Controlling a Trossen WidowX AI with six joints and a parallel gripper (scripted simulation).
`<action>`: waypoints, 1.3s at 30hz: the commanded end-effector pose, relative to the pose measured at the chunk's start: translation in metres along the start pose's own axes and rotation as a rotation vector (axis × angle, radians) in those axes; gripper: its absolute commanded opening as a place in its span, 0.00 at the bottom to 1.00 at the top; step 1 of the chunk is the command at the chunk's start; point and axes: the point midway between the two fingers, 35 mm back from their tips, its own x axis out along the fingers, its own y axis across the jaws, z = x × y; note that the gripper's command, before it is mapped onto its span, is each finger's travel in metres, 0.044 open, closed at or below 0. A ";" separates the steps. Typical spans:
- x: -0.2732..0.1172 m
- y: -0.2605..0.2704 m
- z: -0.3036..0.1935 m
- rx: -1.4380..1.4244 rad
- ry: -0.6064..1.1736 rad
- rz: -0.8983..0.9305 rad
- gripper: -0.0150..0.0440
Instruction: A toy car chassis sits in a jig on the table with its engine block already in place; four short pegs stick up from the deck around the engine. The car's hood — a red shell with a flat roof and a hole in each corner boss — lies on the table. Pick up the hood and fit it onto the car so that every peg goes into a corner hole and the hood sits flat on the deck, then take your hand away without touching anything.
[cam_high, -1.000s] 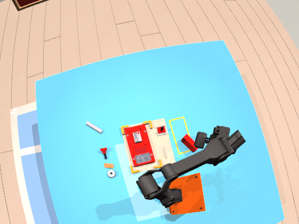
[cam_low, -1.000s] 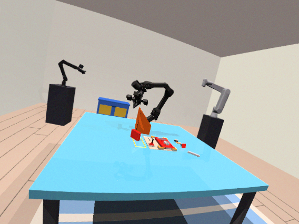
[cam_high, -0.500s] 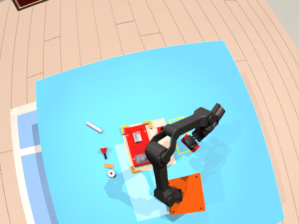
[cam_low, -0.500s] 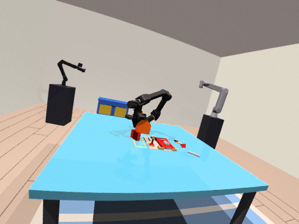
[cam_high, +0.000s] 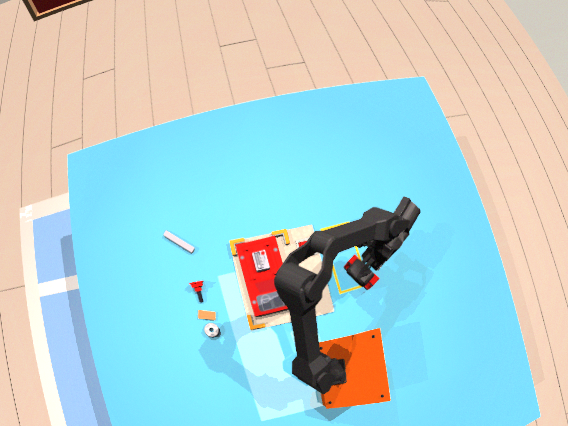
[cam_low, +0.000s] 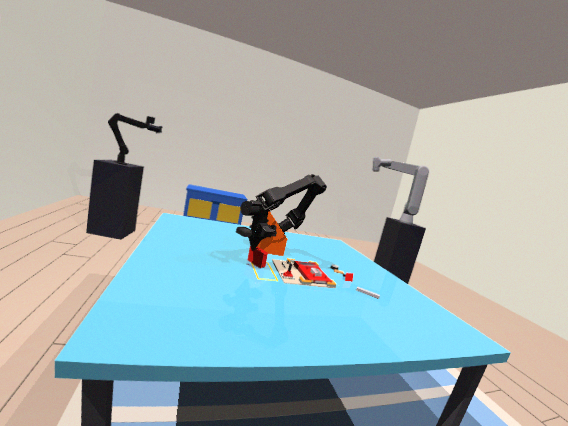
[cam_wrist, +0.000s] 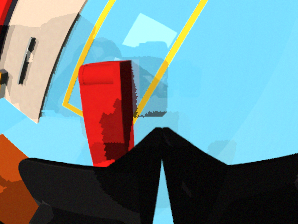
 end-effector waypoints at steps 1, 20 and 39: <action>0.015 0.004 -0.002 0.010 0.001 0.016 0.25; 0.014 0.011 -0.002 0.010 0.001 0.016 0.25; 0.014 0.022 -0.001 0.010 0.001 0.017 0.25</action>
